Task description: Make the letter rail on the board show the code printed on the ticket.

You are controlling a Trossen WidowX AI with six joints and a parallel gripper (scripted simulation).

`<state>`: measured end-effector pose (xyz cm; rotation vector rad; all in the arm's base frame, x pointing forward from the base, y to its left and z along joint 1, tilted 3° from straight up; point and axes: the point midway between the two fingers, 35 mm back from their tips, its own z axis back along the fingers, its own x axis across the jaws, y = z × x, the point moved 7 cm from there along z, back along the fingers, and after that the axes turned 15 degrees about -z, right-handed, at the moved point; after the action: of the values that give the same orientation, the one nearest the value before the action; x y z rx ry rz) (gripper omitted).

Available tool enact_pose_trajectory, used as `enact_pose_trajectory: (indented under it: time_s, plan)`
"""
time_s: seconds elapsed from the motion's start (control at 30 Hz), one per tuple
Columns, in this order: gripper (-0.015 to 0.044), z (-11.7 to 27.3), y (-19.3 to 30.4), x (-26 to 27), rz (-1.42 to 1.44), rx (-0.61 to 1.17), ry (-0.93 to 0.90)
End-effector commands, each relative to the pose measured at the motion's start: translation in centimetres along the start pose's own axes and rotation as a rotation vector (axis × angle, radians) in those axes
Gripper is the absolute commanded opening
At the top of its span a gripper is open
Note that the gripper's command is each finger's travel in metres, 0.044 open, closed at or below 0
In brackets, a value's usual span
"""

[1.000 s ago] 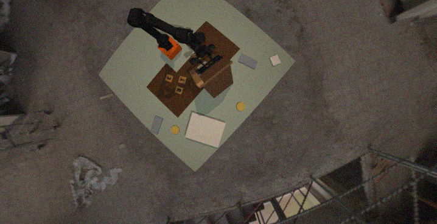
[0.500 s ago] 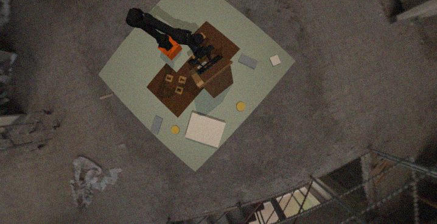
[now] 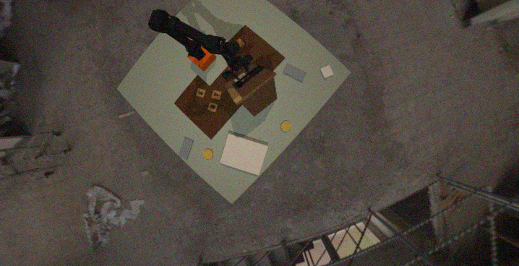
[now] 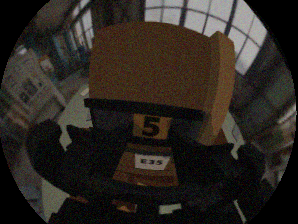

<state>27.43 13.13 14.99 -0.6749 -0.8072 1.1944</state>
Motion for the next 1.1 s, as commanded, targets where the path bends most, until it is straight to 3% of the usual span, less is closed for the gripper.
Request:
enact_pose_trajectory:
  time_s: [0.0, 1.07]
  plan:
    - [0.0, 0.1, 0.0, -0.4, 0.006, 0.0, -0.002]
    - [0.0, 0.1, -0.6, -2.4, 0.008, 0.0, -0.001]
